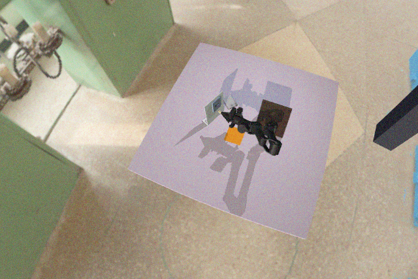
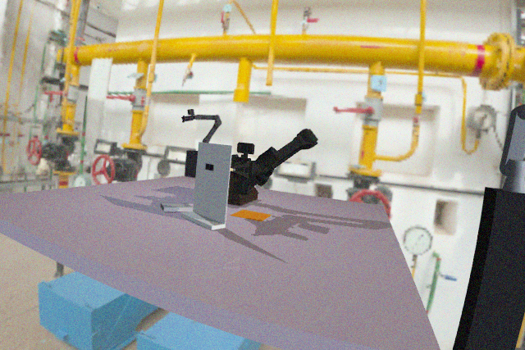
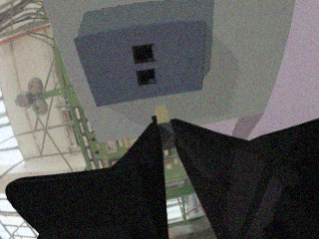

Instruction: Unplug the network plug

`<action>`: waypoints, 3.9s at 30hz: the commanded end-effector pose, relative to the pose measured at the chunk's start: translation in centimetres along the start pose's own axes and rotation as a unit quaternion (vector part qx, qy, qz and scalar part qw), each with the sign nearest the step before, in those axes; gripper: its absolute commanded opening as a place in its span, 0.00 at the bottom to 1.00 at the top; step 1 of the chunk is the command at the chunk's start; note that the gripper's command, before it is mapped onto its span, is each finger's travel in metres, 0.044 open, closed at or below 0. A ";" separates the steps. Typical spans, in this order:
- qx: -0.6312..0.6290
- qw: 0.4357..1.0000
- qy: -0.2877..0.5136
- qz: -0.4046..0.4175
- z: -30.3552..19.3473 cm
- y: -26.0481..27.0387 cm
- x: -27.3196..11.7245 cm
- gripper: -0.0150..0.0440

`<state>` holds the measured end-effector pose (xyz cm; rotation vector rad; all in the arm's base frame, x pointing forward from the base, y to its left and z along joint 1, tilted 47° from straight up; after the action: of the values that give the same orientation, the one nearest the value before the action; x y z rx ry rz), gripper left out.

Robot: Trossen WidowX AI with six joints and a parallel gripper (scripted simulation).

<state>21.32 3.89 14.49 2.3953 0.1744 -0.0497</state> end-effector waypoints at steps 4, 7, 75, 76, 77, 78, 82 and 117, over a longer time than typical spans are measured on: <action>0.002 1.000 -0.002 0.001 0.0 0.0 -0.3 0.25; 0.002 1.000 -0.002 0.001 -0.1 0.0 -0.4 0.25; -0.074 0.990 -0.001 -0.119 0.7 4.8 -2.7 0.25; -0.082 0.988 0.001 -0.133 0.8 4.7 -2.7 0.25; -0.089 0.985 0.003 -0.146 0.8 4.5 -2.6 0.25; -0.096 0.983 0.006 -0.160 0.9 4.4 -2.6 0.25; -0.120 0.970 0.020 -0.211 1.1 3.9 -2.6 0.25; -0.145 0.842 0.271 -0.443 1.1 1.9 -4.2 0.25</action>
<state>17.30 1.35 15.11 1.7782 1.4191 0.1854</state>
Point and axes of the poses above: the point midway between the two fingers, 35 mm back from their tips, its own x axis out along the fingers, its own y axis across the jaws, z = x × y, the point moved 10 cm from there along -x, back along the fingers, and after that the axes turned 1 degree about x, right-handed, at the moved point
